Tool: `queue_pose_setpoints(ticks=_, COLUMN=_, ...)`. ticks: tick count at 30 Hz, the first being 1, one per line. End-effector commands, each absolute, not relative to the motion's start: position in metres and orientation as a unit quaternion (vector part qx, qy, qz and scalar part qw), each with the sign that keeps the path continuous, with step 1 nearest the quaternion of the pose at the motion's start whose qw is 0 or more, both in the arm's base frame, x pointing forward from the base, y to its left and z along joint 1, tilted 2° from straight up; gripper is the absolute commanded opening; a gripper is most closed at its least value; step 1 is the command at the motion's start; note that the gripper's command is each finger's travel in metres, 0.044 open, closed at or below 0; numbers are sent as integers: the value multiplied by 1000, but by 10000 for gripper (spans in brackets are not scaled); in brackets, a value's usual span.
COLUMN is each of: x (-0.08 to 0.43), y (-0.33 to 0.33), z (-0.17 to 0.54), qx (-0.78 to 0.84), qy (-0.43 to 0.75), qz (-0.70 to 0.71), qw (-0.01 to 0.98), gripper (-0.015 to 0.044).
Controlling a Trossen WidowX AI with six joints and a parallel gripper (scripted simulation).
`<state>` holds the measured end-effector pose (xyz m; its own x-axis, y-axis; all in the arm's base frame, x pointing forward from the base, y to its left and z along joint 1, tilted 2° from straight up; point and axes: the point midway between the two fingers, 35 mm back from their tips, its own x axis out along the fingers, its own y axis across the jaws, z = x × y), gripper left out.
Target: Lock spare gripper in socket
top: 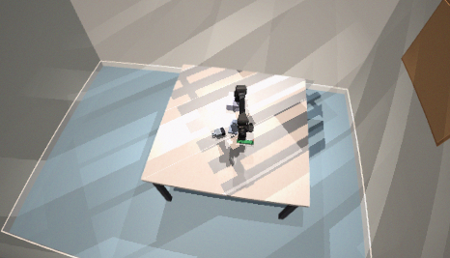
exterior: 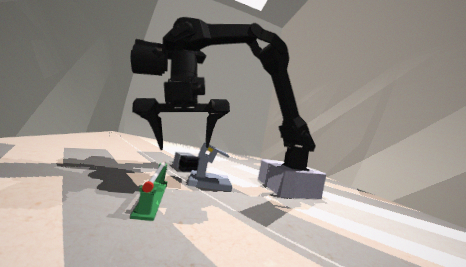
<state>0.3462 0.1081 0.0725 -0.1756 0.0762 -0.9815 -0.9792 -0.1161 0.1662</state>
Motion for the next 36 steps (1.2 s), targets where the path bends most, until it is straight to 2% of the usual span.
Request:
queue_pose_setpoints(ticks=1, x=346, y=108, z=83, qx=-460, qy=490, qz=588, qw=449, gripper=440)
queue_pose_setpoints(ticks=9, x=343, y=107, z=85, qx=-456, qy=495, qz=591, qw=444, gripper=440)
queue_pose_setpoints(ticks=19, x=340, y=107, z=141, qx=-457, qy=495, qz=591, qw=444, gripper=440)
queue_pose_setpoints(ticks=24, x=341, y=106, z=134, qx=-454, qy=501, qz=586, qw=447, gripper=440)
queue_pose_setpoints(ticks=31, x=355, y=53, z=122, qx=-335, qy=633, qz=317, qw=622, gripper=440)
queue_pose_setpoints(ticks=36, x=360, y=10, z=115, qx=-189, qy=654, qz=80, qw=728, gripper=440)
